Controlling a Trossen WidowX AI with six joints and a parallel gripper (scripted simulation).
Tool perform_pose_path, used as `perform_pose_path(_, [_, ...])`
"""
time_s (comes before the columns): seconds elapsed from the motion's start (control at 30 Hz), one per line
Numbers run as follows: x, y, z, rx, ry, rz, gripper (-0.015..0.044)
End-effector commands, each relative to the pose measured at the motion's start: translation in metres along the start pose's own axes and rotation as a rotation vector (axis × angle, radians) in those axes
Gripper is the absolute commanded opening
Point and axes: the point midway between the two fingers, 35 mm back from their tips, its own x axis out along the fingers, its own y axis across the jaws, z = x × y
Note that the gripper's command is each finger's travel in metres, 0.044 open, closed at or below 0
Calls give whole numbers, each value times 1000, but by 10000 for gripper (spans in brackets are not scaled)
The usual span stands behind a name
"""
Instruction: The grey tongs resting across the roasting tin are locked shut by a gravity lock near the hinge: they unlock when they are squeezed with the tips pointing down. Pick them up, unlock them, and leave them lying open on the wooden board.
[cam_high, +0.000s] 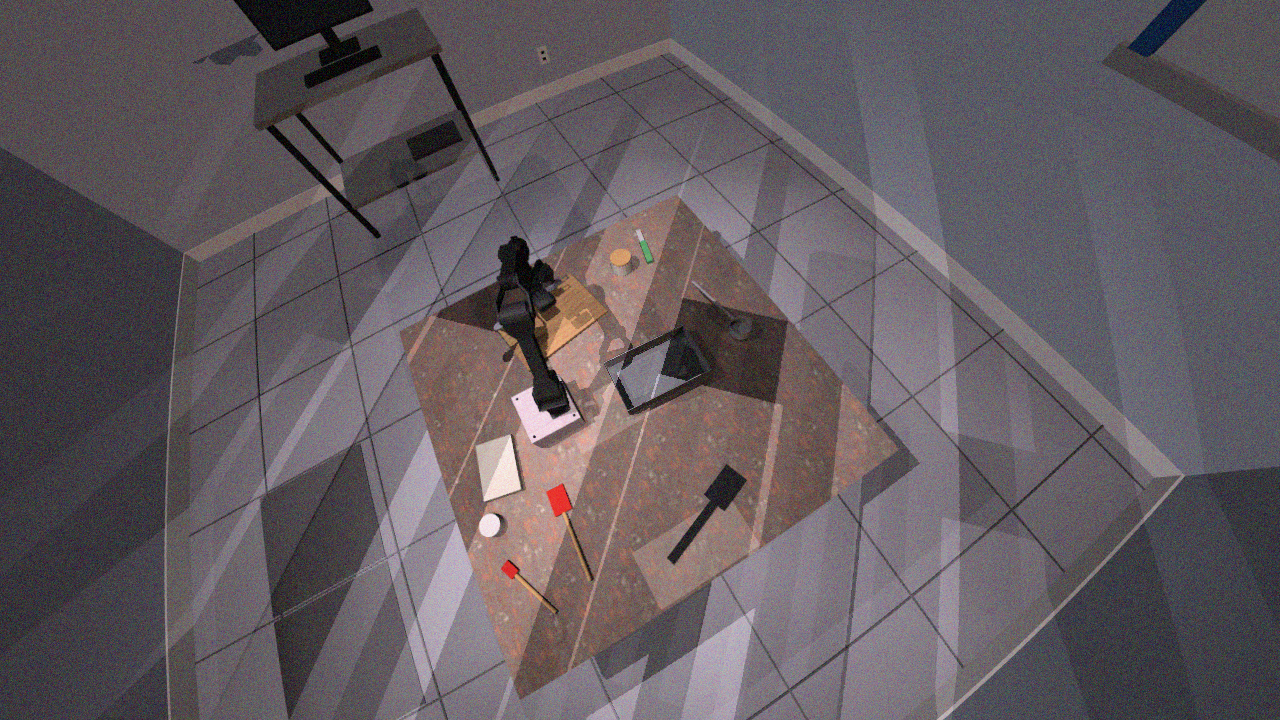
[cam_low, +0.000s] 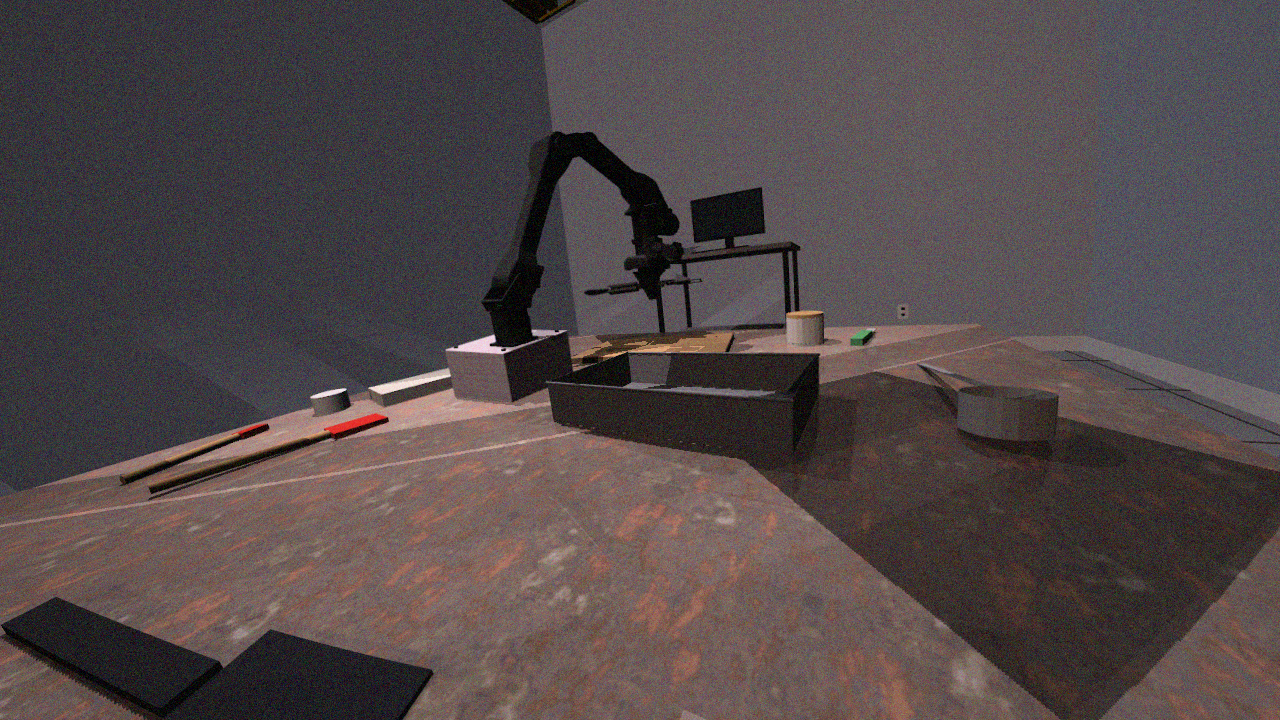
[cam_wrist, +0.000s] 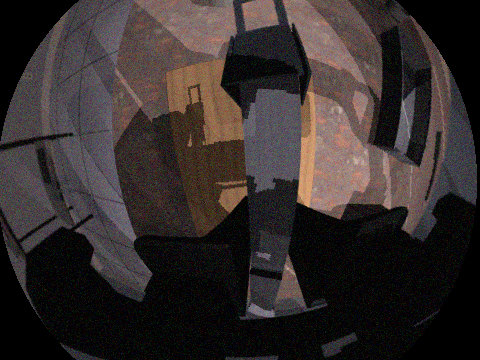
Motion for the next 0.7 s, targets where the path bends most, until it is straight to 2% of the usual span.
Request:
perform_pose_path(0.0, [-2, 1, -3, -8, -65, -17, -150])
perform_pose_path(0.33, [-17, -2, -11, -17, -411, -75, -150])
perform_pose_path(0.67, [-47, 0, -21, -8, -773, -36, -150])
